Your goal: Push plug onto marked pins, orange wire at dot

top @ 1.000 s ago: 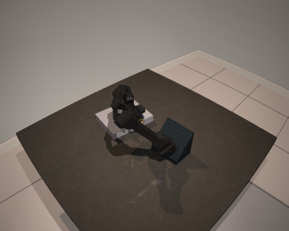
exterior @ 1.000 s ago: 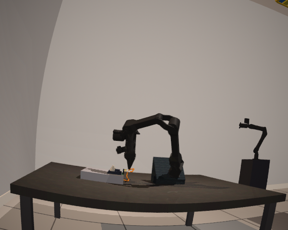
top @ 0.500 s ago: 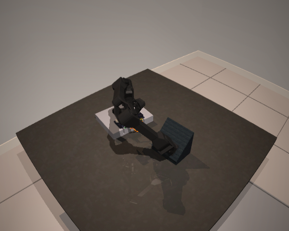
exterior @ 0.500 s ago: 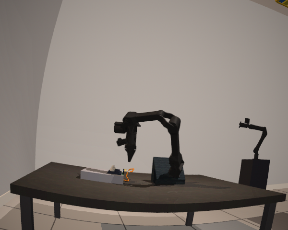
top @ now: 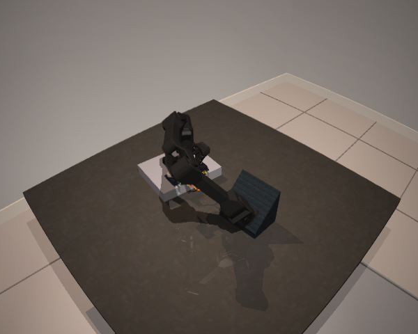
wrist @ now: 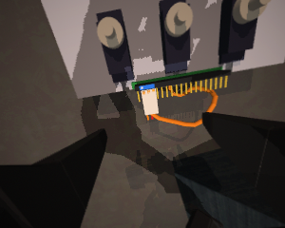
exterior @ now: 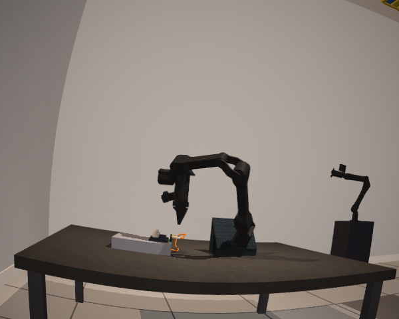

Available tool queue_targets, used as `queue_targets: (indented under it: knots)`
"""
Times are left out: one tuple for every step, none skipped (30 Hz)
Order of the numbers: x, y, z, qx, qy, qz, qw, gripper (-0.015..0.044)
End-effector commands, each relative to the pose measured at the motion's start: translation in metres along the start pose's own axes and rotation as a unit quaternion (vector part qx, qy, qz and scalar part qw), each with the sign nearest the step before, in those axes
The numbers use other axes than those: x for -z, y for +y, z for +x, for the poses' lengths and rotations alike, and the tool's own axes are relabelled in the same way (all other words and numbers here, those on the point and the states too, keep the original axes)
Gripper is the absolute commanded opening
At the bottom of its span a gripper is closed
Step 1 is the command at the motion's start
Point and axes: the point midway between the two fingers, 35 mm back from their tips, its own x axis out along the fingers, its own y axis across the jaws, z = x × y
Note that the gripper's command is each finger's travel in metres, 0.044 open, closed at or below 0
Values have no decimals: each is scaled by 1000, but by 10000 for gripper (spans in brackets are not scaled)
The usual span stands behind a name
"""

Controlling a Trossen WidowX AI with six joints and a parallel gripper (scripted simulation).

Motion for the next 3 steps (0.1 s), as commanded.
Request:
queue_targets:
  knots:
    - [0, -1, 0, 2, 1, -1, 1000, 440]
    - [0, -1, 0, 2, 1, -1, 1000, 440]
    - [0, -1, 0, 2, 1, -1, 1000, 440]
